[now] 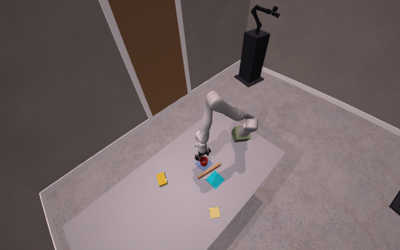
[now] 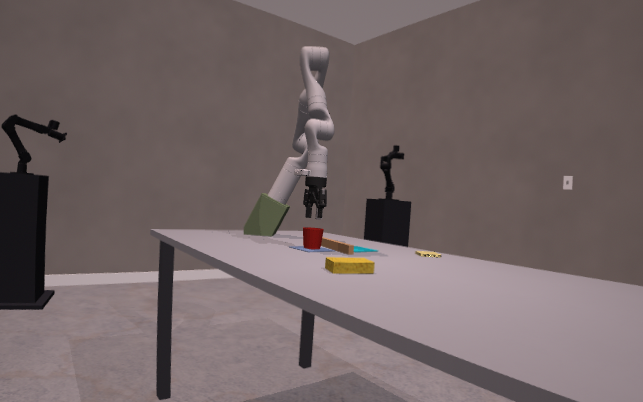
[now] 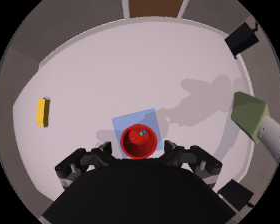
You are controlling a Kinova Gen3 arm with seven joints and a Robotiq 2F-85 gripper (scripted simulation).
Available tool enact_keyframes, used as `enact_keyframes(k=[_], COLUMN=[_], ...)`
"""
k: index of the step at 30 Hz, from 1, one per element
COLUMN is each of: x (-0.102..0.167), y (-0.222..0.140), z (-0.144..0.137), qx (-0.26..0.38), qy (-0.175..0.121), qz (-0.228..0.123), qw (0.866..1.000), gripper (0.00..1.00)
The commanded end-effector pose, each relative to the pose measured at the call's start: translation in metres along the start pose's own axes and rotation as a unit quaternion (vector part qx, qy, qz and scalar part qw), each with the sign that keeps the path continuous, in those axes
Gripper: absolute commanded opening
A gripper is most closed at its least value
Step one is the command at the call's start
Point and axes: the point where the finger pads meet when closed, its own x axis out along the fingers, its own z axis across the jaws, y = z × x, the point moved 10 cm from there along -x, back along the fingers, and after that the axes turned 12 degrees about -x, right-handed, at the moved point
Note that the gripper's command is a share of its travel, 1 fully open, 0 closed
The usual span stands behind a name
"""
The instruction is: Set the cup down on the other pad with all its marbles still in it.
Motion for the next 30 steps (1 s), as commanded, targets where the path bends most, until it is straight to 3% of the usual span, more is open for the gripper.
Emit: enact_keyframes(k=[1, 17, 30], x=[0.007, 0.058, 0.072], y=[-0.003, -0.003, -0.003], z=[0.000, 0.000, 0.000], qx=[-0.002, -0.002, -0.002], qy=[-0.003, -0.003, -0.003], qz=[-0.003, -0.003, -0.003], qw=[1.000, 1.000, 1.000], gripper=[1.00, 1.00, 1.00])
